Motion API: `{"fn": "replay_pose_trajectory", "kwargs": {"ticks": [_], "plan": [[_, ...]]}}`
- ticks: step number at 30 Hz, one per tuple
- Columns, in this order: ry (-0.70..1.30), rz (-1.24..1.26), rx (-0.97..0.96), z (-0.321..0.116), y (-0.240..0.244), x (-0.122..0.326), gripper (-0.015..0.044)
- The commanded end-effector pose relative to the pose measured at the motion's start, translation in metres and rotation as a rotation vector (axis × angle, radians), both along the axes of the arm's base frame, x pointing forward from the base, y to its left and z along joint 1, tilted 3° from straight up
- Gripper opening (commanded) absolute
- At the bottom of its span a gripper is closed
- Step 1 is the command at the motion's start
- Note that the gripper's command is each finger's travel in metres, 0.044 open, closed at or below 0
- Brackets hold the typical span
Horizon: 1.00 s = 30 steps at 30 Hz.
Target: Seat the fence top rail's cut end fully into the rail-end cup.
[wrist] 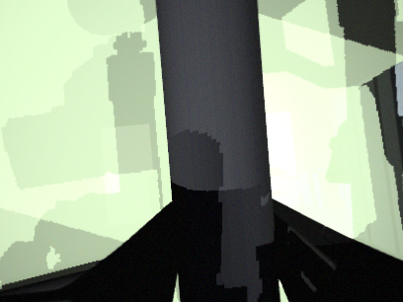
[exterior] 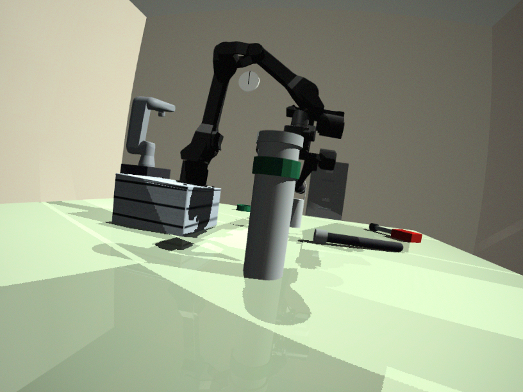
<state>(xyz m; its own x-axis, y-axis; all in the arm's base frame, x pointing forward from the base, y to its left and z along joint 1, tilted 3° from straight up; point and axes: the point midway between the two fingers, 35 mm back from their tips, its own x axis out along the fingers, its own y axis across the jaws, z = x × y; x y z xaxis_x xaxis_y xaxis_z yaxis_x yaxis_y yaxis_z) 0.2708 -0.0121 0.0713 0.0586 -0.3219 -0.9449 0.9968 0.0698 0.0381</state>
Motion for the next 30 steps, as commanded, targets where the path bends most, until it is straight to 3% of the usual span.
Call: {"fn": "replay_pose_trajectory", "kwargs": {"ticks": [1, 30], "plan": [[-0.005, -0.001, -0.015, 0.0017, -0.0033, 0.0003, 0.0000], [0.000, 0.000, 0.000, -0.0001, -0.0001, 0.0000, 0.0000]]}}
